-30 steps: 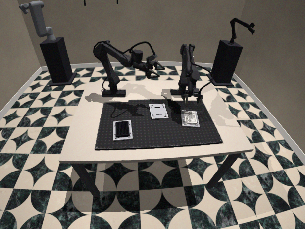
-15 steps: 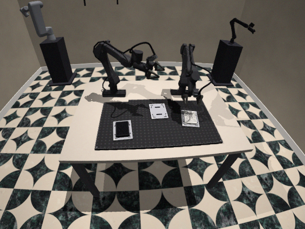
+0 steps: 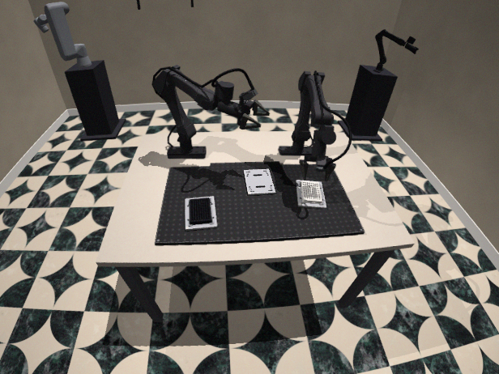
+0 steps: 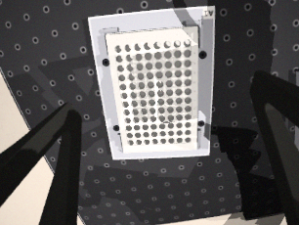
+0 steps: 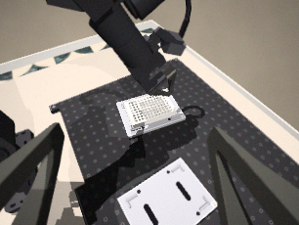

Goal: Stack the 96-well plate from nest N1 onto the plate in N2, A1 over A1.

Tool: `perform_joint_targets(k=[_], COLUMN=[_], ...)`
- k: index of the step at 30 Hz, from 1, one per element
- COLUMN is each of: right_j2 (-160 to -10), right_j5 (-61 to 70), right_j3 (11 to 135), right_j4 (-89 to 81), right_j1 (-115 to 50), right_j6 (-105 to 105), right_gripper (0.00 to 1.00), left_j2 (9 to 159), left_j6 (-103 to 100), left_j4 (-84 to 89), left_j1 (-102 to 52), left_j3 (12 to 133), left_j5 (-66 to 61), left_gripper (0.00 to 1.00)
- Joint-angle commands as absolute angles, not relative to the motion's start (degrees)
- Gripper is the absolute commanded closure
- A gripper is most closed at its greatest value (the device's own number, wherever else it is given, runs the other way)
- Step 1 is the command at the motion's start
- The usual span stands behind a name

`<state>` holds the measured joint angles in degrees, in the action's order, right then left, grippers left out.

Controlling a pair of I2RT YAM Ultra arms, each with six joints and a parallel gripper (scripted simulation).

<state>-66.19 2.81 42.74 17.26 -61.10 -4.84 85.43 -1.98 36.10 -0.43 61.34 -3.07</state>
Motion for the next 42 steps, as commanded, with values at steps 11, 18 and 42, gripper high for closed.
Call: perform_joint_targets(k=[11, 18, 42], right_j2=[-65.4, -65.4, -65.4], right_j5=[2.2, 2.2, 2.2], right_j3=[42.9, 42.9, 42.9], right_j4=[16.8, 16.8, 16.8], right_j1=[-61.2, -61.2, -61.2], right_j6=[-4.7, -4.7, -4.7], right_gripper=[0.0, 0.0, 0.0], left_j2=[102.5, 107.5, 108.7], left_j6=[5.7, 6.2, 5.7], left_j4=[64.1, 68.3, 62.3], left_j1=[-1.1, -1.4, -1.4], left_j3=[81.1, 86.3, 81.1], left_j5=[-0.3, 0.5, 0.0], left_gripper=[0.0, 0.0, 0.0])
